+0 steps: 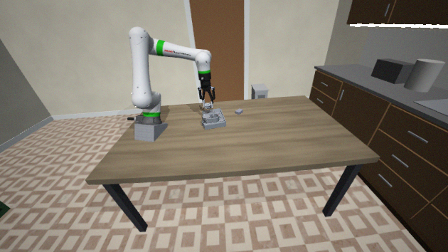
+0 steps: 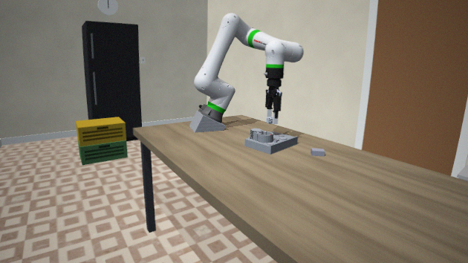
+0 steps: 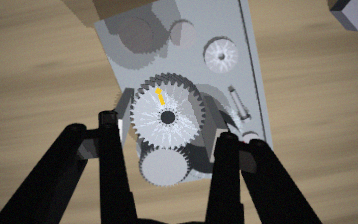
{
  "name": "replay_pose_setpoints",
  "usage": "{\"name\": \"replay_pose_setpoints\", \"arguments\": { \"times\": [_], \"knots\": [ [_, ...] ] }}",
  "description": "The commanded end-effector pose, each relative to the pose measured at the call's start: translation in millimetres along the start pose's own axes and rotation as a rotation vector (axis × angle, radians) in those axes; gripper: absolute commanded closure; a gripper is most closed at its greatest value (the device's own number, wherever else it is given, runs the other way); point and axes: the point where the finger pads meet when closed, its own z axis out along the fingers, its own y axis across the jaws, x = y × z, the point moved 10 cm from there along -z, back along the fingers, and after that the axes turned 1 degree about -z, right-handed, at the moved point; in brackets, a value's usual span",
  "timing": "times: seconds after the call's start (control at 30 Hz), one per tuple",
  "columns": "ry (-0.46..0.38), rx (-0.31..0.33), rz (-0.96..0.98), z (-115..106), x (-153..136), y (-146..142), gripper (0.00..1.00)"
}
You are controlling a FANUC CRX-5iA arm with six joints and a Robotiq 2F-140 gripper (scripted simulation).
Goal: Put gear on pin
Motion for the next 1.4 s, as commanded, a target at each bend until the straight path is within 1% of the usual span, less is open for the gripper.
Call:
{"name": "replay_pose_setpoints", "arguments": {
  "times": [0.0,0.5,0.57,0.67,0.73,1.37],
  "knots": [
    [0.000,0.000,0.000,0,0,0,1.00],
    [0.000,0.000,0.000,0,-1,1,1.00],
    [-0.001,0.000,0.000,0,-13,13,1.00],
    [-0.001,0.000,0.000,0,-54,48,1.00],
    [0.000,-0.001,0.000,0,-70,59,1.00],
    [0.000,-0.001,0.038,0,-71,59,1.00]
  ]
}}
